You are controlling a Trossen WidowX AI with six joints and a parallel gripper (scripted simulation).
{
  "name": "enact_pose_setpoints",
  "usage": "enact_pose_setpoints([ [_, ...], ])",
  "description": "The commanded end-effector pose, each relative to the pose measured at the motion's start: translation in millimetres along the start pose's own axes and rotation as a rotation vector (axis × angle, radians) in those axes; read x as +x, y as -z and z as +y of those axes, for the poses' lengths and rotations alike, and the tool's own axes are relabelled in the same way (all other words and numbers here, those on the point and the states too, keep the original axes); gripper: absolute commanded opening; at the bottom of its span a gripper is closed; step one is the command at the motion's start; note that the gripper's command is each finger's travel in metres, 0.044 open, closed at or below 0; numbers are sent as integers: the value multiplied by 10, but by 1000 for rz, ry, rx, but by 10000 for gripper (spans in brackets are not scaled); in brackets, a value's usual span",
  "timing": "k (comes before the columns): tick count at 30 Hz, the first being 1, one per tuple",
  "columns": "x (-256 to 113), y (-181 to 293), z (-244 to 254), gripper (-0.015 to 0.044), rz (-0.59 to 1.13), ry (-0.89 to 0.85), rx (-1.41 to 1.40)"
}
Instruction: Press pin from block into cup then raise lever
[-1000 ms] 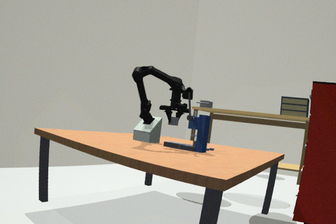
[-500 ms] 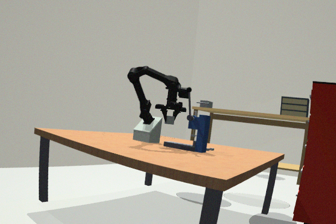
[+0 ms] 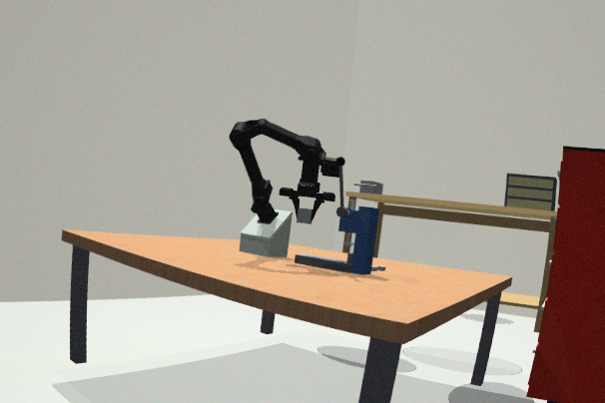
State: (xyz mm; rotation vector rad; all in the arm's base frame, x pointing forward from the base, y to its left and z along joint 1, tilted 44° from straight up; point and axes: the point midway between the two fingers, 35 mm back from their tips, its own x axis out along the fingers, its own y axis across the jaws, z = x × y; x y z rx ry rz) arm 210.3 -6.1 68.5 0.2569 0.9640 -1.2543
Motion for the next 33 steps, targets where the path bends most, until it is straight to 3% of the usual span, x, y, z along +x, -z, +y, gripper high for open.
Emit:
enact_pose_setpoints([
  [1,-1,-6,-1,0,-3,2,135],
  [10,-1,-7,-1,0,-3,4,437],
  [17,8,-6,6,0,-2,4,459],
  [28,606,-11,315,0,-4,2,461],
  [33,655,-13,329,0,-5,2,461],
])
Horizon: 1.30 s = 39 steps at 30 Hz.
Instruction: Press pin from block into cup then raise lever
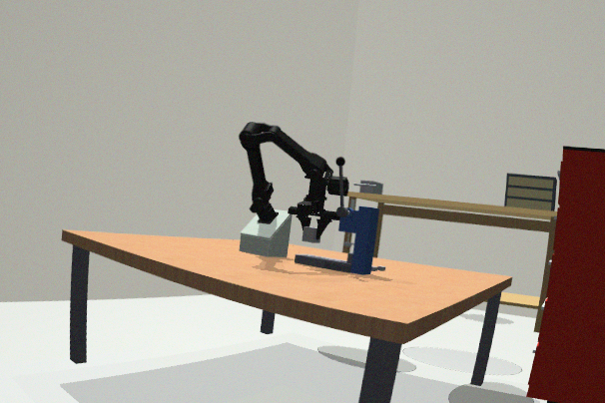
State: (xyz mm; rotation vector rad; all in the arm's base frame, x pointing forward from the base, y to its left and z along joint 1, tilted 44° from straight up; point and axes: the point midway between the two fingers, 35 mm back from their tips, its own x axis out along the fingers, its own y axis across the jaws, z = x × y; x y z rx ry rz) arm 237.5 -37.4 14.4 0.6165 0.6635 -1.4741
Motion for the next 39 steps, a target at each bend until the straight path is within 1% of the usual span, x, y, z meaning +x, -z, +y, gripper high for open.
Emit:
enact_pose_setpoints([
  [1,61,4,22,0,-5,-5,-3],
  [9,323,-1,21,0,-6,-5,-3],
  [16,356,-1,22,0,-6,-5,-3],
  [28,539,-5,20,0,-8,-5,-3],
  [29,479,2,29,26,-2,-8,-1],
  [39,479,2,29,289,-2,-8,-1],
])
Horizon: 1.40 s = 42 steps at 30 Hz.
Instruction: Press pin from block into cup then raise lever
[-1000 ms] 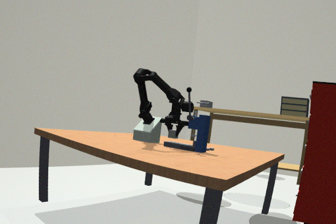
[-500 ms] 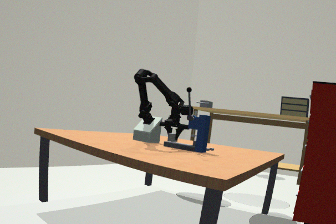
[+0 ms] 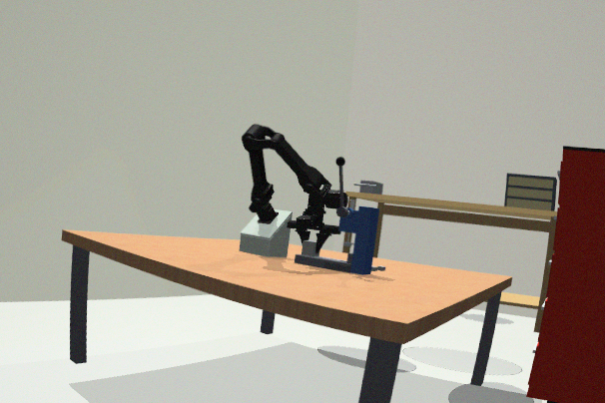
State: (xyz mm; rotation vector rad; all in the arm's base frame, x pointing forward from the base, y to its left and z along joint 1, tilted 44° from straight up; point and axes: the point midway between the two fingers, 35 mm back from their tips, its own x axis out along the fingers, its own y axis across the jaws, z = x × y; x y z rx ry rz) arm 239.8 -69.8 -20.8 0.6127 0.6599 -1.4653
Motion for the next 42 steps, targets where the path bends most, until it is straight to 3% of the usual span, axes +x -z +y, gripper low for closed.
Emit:
enact_pose_setpoints([
  [1,0,-1,0,315,2,1,3],
  [6,-95,3,7,440,2,1,2],
  [9,-415,0,-2,440,-1,3,1],
  [13,-440,-2,-4,440,-1,3,1],
  [21,-1062,12,23,230,0,-6,-3],
  [29,-1088,11,21,30,-1,-6,-3],
  [38,-1088,11,21,30,-1,-6,-3],
  [42,-1110,20,-197,30,1,-5,-5],
])
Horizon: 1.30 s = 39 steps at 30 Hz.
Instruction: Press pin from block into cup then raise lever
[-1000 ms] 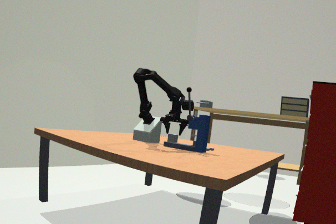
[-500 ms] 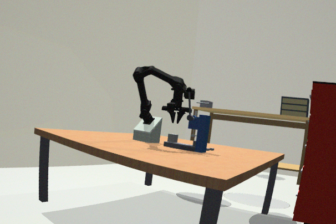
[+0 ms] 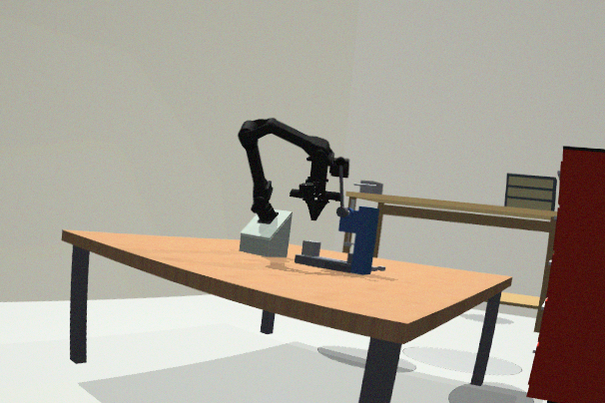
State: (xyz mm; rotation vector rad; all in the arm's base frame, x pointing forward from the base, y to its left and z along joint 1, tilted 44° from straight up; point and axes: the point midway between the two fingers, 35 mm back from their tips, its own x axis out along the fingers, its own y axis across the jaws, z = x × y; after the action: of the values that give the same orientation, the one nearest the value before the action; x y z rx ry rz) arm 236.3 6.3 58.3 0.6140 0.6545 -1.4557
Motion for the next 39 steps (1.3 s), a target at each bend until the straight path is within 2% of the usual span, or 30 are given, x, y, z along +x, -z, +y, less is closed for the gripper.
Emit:
enact_pose_setpoints([
  [1,-19,10,-252,30,3,6,-5],
  [5,-2,-1,-650,30,1,8,-7],
  [9,1,6,-529,30,6,-12,-60],
  [18,261,28,-519,30,-33,-232,-702],
  [28,499,-2,-538,30,-297,-392,-1368],
  [33,549,-17,-551,30,-391,-397,-1532],
  [39,550,-17,-552,30,-394,-397,-1539],
])
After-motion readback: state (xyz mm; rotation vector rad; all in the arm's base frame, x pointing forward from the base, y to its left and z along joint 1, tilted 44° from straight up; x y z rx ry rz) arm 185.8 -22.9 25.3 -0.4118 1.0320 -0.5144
